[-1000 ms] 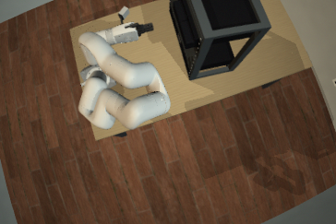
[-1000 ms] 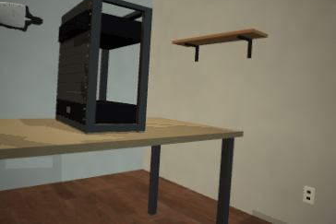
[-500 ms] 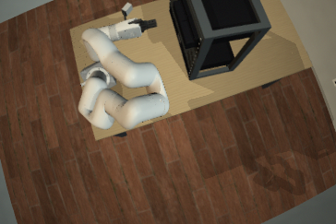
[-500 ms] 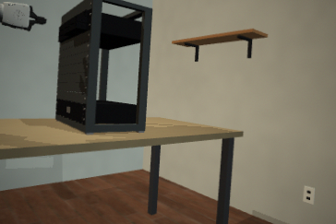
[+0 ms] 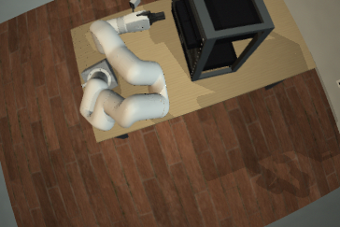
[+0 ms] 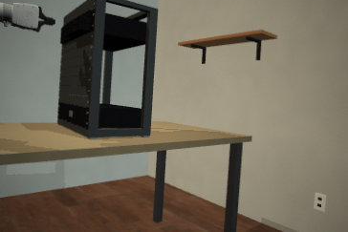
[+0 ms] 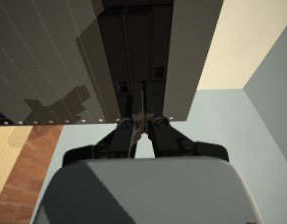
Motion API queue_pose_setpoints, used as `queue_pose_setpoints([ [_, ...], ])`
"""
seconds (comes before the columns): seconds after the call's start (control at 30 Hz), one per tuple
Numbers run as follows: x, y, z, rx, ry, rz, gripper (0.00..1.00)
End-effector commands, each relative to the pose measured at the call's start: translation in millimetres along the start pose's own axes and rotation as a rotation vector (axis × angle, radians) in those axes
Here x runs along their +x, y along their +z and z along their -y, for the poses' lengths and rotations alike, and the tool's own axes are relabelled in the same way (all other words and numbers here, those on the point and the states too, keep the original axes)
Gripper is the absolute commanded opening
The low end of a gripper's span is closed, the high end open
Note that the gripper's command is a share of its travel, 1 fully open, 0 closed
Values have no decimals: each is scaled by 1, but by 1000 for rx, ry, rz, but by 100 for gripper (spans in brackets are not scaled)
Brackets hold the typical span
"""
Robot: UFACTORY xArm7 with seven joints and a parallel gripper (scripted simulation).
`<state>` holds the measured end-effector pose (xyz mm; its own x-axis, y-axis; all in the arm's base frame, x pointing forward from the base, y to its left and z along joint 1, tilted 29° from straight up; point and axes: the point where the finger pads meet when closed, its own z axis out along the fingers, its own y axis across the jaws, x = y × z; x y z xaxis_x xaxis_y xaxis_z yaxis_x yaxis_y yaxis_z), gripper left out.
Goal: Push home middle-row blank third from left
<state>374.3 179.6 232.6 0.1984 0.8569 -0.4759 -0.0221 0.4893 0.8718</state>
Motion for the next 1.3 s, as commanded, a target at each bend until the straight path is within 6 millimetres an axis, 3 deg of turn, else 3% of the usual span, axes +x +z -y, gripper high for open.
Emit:
queue_pose_setpoints([
  [0.0,0,4,-1,-2,3,2,0],
  [0.4,0,52,-2,-2,3,2,0],
  [1.27,0,63,-2,-2,3,2,0],
])
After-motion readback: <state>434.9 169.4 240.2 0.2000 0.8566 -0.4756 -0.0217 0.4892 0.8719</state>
